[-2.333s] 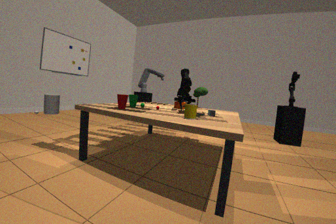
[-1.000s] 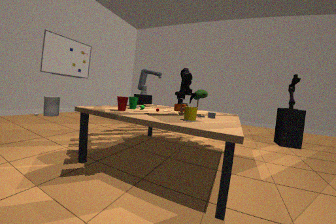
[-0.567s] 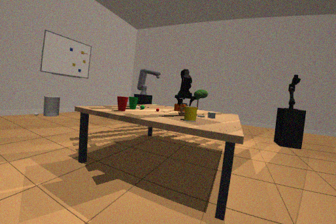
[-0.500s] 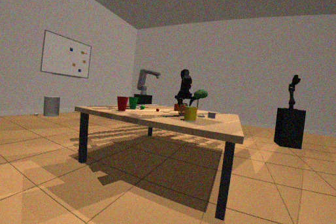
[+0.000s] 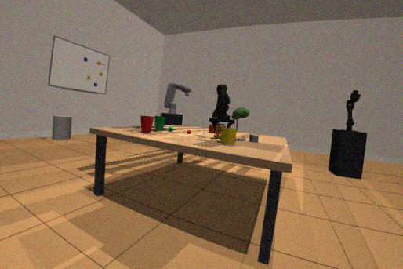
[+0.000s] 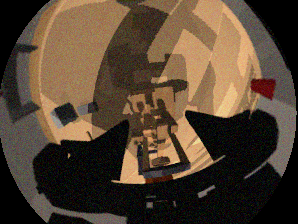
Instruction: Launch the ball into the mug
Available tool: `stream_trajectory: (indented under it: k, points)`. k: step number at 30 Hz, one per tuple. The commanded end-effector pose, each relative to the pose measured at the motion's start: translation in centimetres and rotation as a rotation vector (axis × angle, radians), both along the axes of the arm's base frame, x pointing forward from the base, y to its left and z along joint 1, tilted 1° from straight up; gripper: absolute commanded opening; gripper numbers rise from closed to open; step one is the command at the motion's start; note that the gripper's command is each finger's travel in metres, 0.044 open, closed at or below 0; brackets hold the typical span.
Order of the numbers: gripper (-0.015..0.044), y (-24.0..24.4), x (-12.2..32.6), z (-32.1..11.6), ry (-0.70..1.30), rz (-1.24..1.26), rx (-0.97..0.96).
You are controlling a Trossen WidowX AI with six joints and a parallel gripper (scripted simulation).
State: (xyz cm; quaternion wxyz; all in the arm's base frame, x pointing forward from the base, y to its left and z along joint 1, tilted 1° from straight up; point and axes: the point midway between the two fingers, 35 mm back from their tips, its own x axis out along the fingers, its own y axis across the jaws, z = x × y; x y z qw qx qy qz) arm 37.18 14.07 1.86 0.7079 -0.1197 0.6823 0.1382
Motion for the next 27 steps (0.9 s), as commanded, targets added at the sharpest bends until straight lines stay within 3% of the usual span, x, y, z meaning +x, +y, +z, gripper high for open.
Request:
stream_trajectory:
  k: [1,9,20,27]
  points:
    - [0.044,-0.1,-0.1,-0.7,0.002,-0.003,-0.003]
    - [0.044,0.0,-0.1,-1.7,0.002,-0.003,-0.003]
    - [0.0151,0.0,-0.1,-1.4,0.001,0.001,0.0]
    - [0.0085,0.0,0.0,-1.1,0.001,0.001,-0.001]
